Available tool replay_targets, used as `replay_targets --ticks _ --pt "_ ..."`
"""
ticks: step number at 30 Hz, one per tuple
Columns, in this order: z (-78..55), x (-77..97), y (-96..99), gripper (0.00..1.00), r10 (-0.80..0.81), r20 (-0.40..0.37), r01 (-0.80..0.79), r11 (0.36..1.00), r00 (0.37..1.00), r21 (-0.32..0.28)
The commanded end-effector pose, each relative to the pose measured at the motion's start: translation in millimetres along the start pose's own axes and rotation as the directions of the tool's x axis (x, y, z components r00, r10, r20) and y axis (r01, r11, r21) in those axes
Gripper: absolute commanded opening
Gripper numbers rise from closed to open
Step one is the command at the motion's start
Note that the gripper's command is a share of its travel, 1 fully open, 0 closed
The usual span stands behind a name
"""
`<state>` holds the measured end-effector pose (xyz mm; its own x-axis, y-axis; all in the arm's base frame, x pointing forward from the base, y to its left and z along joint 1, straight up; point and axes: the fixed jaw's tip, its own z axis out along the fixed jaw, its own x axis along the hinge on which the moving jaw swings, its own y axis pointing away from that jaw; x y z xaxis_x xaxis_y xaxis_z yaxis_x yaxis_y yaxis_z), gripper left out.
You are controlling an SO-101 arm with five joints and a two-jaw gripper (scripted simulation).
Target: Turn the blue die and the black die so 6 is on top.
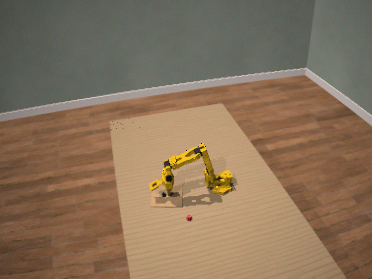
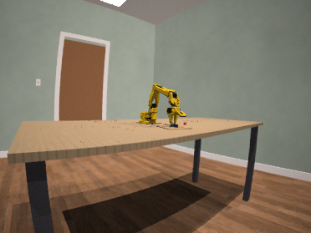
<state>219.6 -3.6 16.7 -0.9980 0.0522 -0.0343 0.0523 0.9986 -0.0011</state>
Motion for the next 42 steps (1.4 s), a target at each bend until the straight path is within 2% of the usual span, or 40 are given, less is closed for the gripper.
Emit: replay_targets --ticks 1,9,27,37,42 --pt "-3.4 -3.3 1.5 0.08 -0.001 0.027 0.001 1.0 1.0 -0.001" --pt "-3.4 -3.3 1.4 0.1 -0.001 0.027 0.001 1.0 1.0 -0.001" --pt "-3.4 -3.3 1.4 0.26 -0.001 0.027 0.001 1.0 1.0 -0.001" --pt "-3.6 -3.3 1.5 0.27 -0.001 0.027 0.001 1.0 1.0 -0.001" --pt "-8.5 -4.2 1.5 0.27 -0.001 0.027 0.001 1.0 1.0 -0.001"
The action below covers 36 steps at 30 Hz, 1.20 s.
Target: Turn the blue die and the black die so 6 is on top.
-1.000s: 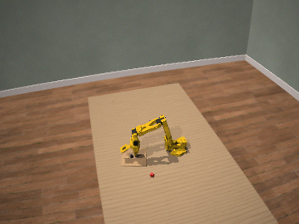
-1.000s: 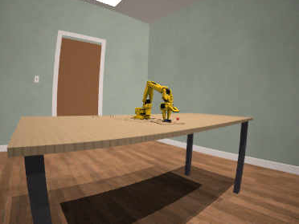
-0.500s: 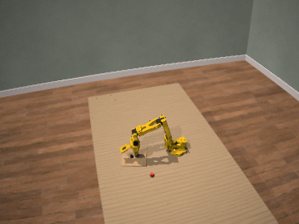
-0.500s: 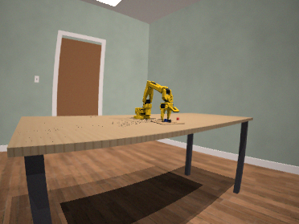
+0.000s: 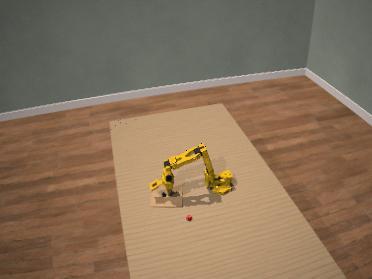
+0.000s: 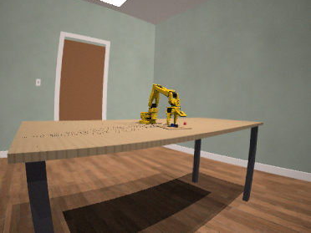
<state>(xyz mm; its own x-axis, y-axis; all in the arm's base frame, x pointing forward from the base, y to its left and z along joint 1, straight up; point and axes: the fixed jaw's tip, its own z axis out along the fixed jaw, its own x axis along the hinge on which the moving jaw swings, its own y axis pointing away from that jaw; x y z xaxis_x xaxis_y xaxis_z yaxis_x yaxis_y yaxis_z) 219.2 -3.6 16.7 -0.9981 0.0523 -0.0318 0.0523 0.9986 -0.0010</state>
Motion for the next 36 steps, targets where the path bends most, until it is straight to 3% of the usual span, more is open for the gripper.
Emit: replay_targets --ticks 1,19,36 --pt "-10.5 -4.8 1.4 0.27 -0.001 0.03 0.001 1.0 1.0 -0.001" --pt "-60.0 -3.2 1.4 0.27 -0.001 0.03 0.001 1.0 1.0 -0.001" --pt "-63.5 -2.5 1.4 0.27 -0.001 0.03 0.001 1.0 1.0 -0.001"
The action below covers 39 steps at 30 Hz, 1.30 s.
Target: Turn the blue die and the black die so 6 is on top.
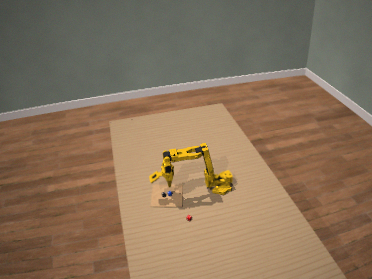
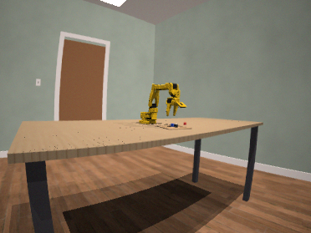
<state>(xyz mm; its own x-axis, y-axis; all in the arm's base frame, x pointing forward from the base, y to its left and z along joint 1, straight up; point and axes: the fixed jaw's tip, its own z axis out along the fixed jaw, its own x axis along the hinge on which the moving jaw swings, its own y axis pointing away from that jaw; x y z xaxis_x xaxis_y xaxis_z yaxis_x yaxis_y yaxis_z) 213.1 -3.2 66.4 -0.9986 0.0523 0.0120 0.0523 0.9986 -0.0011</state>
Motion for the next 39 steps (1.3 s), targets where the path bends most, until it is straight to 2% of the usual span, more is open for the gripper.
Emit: replay_targets --ticks 1,11,15,23,25,33,39 --pt "-13.8 -6.4 1.4 0.27 -0.001 0.073 0.001 1.0 0.997 -0.001" --pt "-14.4 -6.0 1.4 0.27 -0.001 0.075 0.001 1.0 0.997 -0.001" --pt "-19.6 -2.2 1.4 0.27 -0.005 0.092 0.005 1.0 0.996 -0.001" --pt "-41.9 20.4 1.4 0.27 -0.026 0.179 0.026 1.0 0.984 0.002" --pt "-41.9 20.4 1.4 0.27 -0.026 0.179 0.026 1.0 0.984 0.002" --pt "-55.0 45.1 1.4 0.27 -0.047 0.264 0.046 0.999 0.963 0.009" --pt "-56.6 50.3 1.4 0.27 -0.051 0.281 0.05 0.999 0.958 0.011"
